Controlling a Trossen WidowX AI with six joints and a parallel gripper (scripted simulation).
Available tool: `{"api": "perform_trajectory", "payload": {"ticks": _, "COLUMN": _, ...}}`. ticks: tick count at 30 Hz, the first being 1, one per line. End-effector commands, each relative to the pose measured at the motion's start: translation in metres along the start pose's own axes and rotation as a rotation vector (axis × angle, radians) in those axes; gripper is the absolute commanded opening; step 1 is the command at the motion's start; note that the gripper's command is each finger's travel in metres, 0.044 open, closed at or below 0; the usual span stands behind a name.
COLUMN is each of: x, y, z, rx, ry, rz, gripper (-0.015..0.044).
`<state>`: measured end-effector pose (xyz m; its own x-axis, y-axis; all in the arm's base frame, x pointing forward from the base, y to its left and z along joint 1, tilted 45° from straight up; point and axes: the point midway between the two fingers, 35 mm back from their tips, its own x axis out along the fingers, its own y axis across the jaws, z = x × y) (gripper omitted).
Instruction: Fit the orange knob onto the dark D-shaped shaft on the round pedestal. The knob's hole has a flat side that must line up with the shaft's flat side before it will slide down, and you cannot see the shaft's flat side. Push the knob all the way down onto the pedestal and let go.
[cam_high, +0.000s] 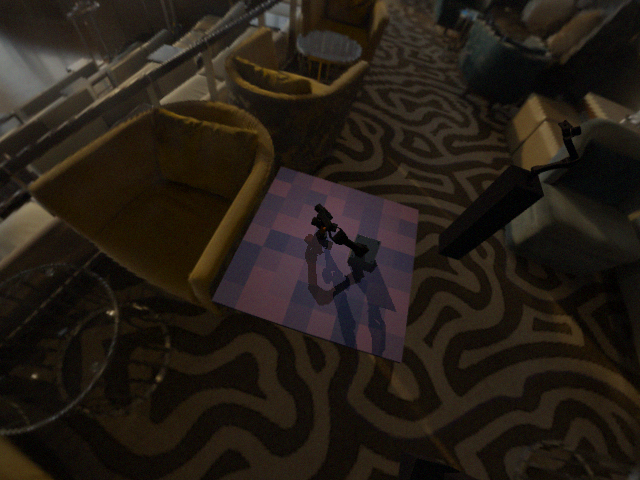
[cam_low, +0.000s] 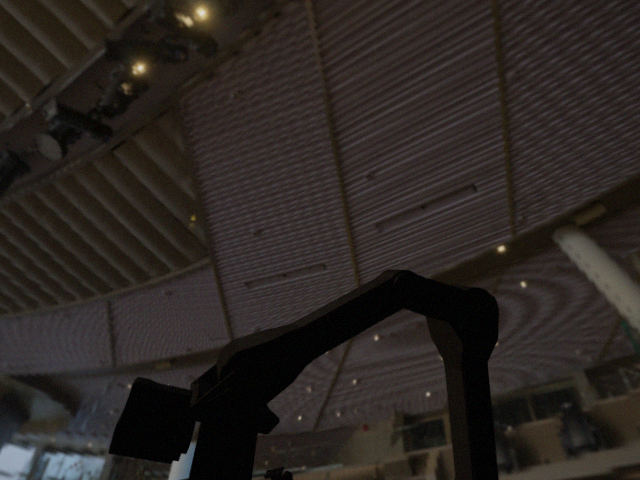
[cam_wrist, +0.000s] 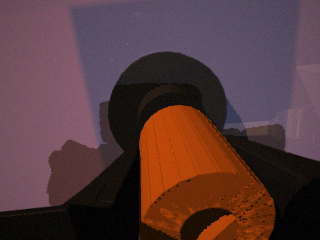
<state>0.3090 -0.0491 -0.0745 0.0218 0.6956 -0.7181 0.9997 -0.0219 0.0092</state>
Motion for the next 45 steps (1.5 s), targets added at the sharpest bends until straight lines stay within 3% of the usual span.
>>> {"api": "perform_trajectory", "payload": {"ticks": 1, "x": -0.0002, "y": -0.0009, "z": 0.0006, "rx": 0.006, "ry": -0.001, "rz": 0.000, "gripper": 0.0000}}
{"api": "perform_trajectory", "payload": {"ticks": 27, "x": -0.0029, "y": 0.0005, "z": -0.0001, "rx": 0.006, "ry": -0.001, "rz": 0.000, "gripper": 0.0000}}
{"api": "perform_trajectory", "payload": {"ticks": 34, "x": -0.0016, "y": -0.0004, "z": -0.0001, "rx": 0.206, "ry": -0.001, "rz": 0.000, "gripper": 0.0000}}
{"api": "perform_trajectory", "payload": {"ticks": 45, "x": 0.0016, "y": -0.0004, "z": 0.0003, "rx": 0.216, "ry": -0.001, "rz": 0.000, "gripper": 0.0000}}
